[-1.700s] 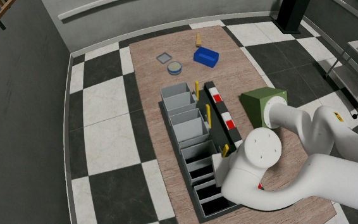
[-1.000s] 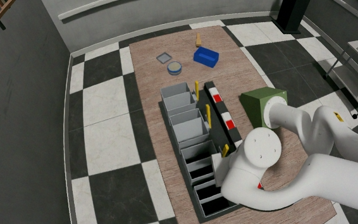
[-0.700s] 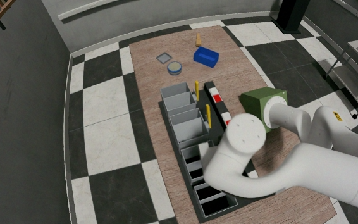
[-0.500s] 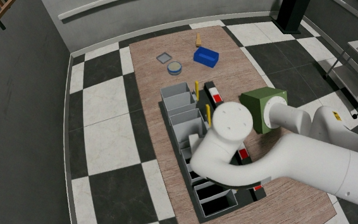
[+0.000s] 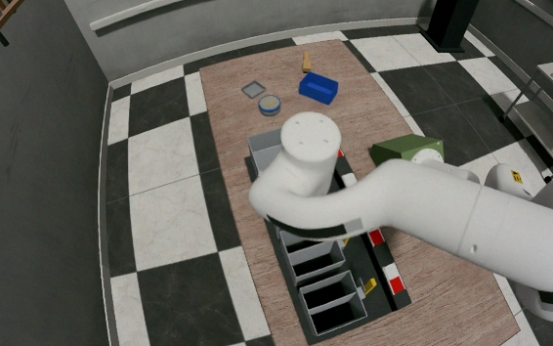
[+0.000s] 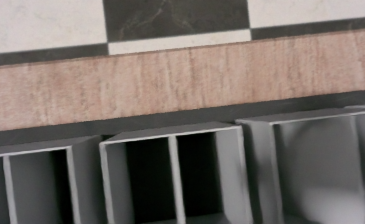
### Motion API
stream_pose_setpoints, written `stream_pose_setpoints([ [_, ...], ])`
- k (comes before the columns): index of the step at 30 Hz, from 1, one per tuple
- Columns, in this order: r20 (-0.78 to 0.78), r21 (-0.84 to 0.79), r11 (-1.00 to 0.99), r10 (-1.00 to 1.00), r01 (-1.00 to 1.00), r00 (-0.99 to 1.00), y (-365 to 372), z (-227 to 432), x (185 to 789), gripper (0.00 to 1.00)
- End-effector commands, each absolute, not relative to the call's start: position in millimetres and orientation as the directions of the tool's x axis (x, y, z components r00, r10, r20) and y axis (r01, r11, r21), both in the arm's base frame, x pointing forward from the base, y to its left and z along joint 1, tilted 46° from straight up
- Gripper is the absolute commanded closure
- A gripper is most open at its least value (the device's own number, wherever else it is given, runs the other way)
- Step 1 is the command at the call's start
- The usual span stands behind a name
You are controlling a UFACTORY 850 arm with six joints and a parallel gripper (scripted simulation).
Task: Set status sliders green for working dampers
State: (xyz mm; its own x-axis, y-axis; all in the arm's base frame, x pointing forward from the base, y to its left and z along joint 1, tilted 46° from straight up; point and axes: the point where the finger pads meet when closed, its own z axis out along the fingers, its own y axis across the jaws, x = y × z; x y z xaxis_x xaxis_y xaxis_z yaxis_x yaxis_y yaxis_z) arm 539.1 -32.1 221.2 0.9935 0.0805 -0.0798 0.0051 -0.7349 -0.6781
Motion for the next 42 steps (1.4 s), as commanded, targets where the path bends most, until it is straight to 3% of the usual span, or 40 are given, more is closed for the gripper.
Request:
stream_pose_setpoints([
  [1,-0.069,-0.683,-0.731,0.091,0.019,0.993,-57,191,555,0.0],
  [42,0.001,-0.713,-0.694,0.144,0.102,0.99,-194,-34,556,0.0],
])
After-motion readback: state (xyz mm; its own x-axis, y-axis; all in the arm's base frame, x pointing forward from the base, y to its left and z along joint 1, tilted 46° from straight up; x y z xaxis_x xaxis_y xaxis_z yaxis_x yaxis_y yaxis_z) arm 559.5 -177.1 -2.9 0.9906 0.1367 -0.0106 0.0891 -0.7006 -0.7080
